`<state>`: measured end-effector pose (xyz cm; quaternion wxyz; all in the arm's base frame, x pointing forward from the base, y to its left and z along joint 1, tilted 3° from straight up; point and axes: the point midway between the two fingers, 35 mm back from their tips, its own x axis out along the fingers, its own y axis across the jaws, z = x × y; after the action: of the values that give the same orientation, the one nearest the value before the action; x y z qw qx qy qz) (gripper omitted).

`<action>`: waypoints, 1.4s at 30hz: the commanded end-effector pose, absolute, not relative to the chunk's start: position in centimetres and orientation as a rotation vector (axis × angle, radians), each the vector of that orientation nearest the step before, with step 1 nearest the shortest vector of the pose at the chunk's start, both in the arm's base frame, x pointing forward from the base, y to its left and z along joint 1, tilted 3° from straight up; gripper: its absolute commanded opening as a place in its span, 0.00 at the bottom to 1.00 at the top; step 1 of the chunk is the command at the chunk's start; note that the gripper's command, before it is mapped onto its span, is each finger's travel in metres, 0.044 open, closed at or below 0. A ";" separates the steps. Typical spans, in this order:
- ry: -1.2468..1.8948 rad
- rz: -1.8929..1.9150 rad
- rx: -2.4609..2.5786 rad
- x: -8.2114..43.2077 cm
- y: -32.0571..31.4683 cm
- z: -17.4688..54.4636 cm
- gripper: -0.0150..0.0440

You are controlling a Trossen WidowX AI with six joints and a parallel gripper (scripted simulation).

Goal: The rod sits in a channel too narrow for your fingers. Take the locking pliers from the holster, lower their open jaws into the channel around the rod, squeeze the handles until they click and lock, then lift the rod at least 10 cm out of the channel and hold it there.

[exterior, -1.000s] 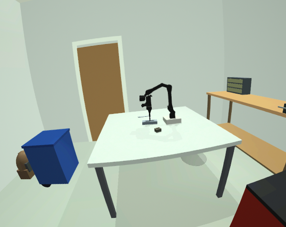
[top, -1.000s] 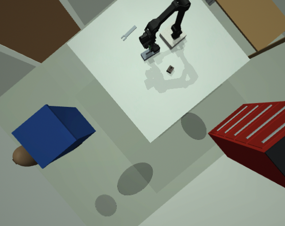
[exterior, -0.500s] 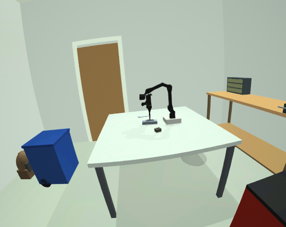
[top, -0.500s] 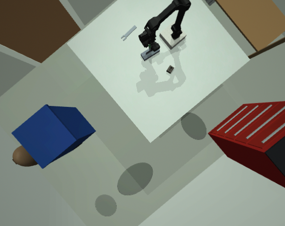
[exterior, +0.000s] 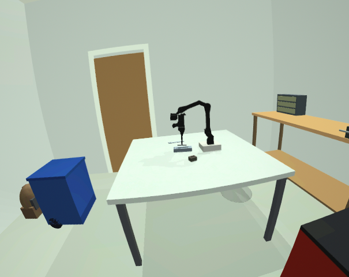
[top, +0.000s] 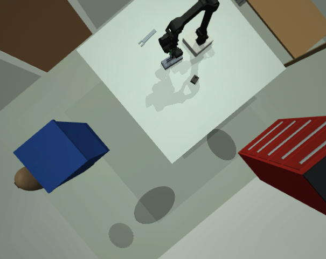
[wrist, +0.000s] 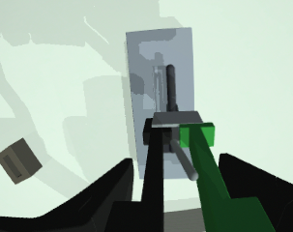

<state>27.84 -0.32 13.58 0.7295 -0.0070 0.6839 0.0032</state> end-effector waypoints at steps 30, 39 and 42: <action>1.308 0.018 -0.024 29.4 0.2 17.4 0.43; 1.258 0.020 -0.025 29.6 0.3 18.4 0.43; 1.242 0.021 -0.025 29.7 0.4 18.7 0.43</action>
<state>29.48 0.25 17.97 0.8033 -0.0136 0.5954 0.0093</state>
